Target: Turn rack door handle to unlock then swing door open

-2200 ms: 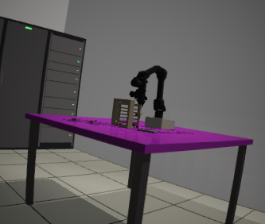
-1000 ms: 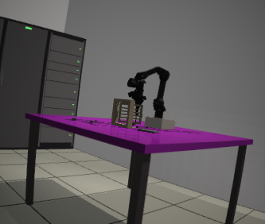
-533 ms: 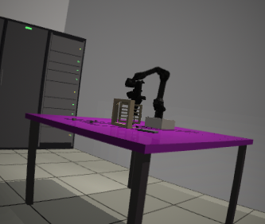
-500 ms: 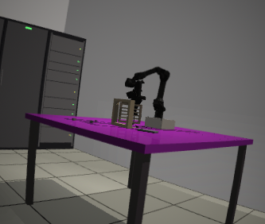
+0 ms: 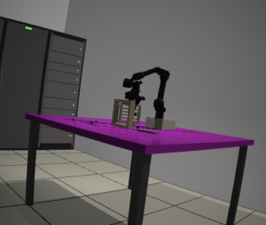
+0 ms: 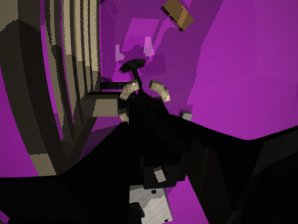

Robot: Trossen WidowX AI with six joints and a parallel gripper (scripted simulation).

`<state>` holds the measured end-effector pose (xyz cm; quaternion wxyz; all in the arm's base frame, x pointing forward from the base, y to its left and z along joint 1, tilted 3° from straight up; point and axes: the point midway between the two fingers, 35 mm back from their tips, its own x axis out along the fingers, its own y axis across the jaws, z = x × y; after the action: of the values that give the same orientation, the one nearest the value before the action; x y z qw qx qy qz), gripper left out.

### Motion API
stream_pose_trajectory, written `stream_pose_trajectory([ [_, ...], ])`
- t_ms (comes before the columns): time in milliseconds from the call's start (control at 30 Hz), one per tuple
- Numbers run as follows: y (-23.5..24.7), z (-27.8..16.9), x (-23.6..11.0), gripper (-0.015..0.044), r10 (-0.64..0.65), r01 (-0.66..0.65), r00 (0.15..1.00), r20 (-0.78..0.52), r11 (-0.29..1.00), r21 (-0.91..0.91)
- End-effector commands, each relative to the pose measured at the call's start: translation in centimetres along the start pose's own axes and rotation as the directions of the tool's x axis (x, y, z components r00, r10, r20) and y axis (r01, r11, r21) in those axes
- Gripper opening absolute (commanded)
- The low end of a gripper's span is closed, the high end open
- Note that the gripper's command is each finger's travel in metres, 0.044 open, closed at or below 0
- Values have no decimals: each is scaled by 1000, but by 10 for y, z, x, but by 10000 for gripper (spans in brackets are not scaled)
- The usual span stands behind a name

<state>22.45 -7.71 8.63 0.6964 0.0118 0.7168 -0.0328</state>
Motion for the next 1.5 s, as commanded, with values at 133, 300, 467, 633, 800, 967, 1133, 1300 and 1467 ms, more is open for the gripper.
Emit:
stream_pose_trajectory([
  [133,-12,3,-1,27,-4,4,1000,2,995,-97],
  [300,-12,3,-1,27,-4,4,1000,1,995,-99],
  [467,-12,3,-1,27,-4,4,1000,1,995,-99],
  [633,-12,3,-1,80,-4,4,1000,1,995,-99],
  [800,-12,3,-1,211,-4,4,1000,1,995,-99],
  [967,-12,3,-1,299,-4,4,1000,1,995,-99],
  [1133,-12,3,-7,299,-4,4,1000,2,995,-99],
  [1300,-12,4,-14,299,-4,4,1000,2,995,-98],
  [1467,-13,4,-21,299,-4,4,1000,2,995,-98],
])
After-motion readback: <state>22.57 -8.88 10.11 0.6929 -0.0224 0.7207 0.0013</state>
